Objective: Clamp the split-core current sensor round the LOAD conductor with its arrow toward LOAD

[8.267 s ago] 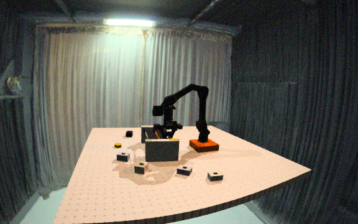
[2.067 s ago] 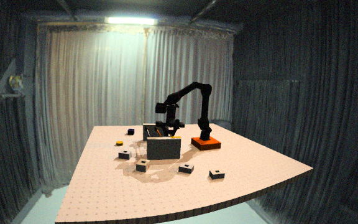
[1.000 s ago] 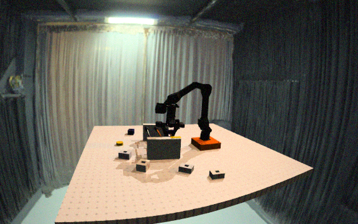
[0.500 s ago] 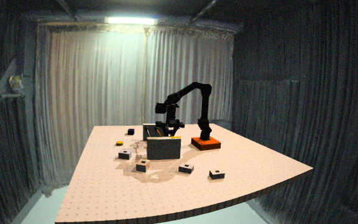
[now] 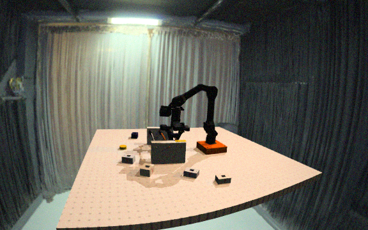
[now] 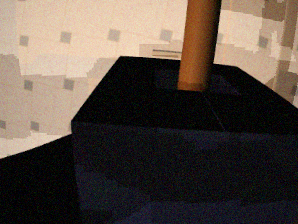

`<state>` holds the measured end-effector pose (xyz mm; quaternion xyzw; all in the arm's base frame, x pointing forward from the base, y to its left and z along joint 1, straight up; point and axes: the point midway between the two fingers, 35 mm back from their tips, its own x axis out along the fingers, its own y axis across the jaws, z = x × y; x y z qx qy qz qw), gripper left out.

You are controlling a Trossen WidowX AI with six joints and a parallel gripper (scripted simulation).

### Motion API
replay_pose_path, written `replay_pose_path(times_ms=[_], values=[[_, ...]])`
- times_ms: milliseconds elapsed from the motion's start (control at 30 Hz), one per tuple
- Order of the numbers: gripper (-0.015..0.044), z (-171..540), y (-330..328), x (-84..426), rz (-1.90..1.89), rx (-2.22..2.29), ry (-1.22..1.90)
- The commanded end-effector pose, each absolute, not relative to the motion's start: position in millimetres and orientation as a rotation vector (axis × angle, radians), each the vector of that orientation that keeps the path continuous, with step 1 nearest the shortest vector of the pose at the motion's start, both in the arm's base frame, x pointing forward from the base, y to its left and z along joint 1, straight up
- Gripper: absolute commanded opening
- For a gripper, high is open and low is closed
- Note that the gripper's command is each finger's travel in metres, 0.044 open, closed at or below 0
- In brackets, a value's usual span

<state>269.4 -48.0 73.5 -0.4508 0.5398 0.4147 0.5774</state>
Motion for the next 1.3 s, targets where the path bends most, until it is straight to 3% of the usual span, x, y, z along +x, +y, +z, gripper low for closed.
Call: replay_pose_path(times_ms=[0,67,1233,1267], values=[[0.0036,74.8,-48.0,269.4,0.976,-1.051,1.269],[0.0000,76.6,-48.0,269.4,0.985,-1.045,1.277],[0.0000,68.3,-47.3,267.4,0.956,-1.066,1.251],[0.0026,73.8,-47.4,269.0,0.952,-1.070,1.243]])
